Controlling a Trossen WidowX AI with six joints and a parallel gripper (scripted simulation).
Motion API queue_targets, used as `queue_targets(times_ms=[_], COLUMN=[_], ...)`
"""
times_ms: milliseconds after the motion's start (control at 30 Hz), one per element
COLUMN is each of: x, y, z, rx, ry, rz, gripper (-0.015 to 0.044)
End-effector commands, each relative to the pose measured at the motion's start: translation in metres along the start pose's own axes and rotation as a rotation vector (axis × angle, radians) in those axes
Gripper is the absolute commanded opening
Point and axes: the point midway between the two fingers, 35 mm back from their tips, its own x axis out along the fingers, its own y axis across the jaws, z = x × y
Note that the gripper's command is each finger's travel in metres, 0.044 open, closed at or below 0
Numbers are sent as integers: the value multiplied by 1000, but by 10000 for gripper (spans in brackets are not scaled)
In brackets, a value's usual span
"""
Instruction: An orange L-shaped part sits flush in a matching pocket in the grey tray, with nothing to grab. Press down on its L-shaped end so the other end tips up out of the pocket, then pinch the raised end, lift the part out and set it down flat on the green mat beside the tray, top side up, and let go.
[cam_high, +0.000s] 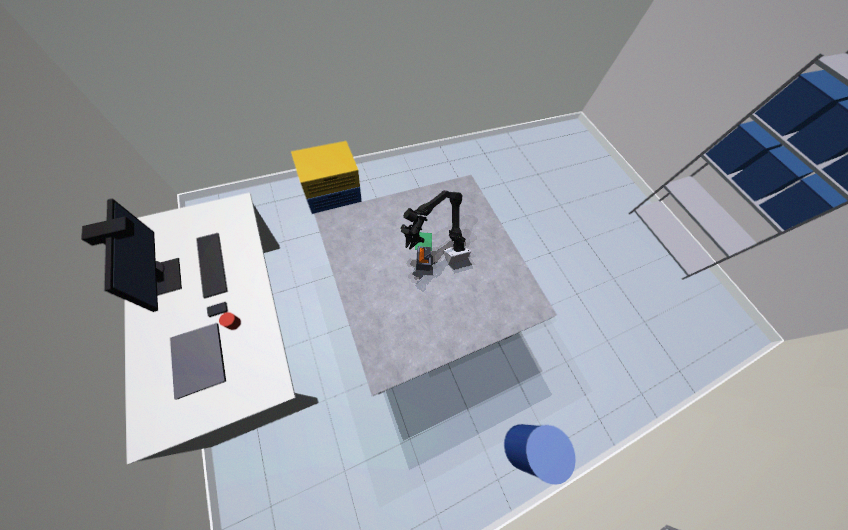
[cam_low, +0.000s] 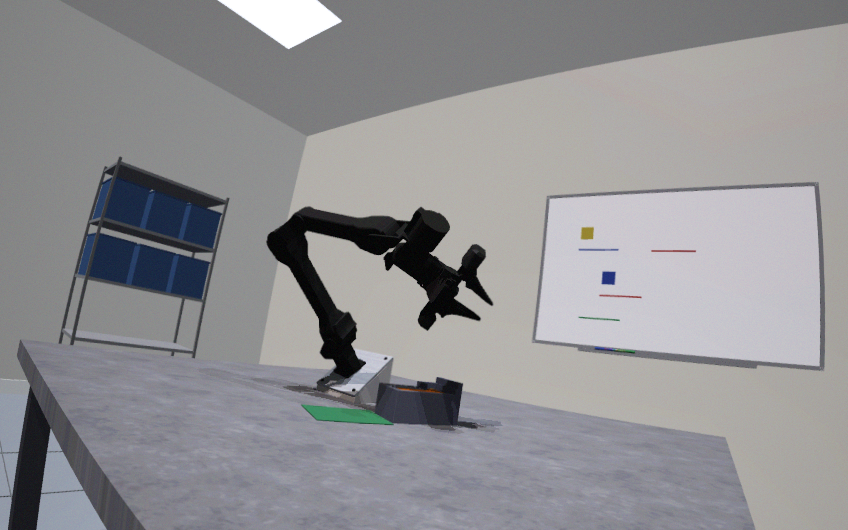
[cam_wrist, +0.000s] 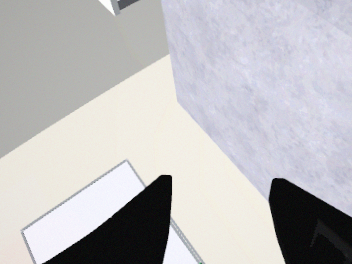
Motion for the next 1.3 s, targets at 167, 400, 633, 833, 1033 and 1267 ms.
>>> queue_targets(times_ms=[167,400,633,833,1033,1267], x=[43,36,36,36,57,69], y=[-99,-113,-113,-113,-145,-171], z=[-58,-67,-67,-67,-47,-33], rx=[-493,-766,-766,-766,-766,-766], ry=[-48,-97,-97,-97,-97,-99], rz=[-876,-1145,-1145,-1145,-1144,-1146], gripper=[180,180,180,180,180,180])
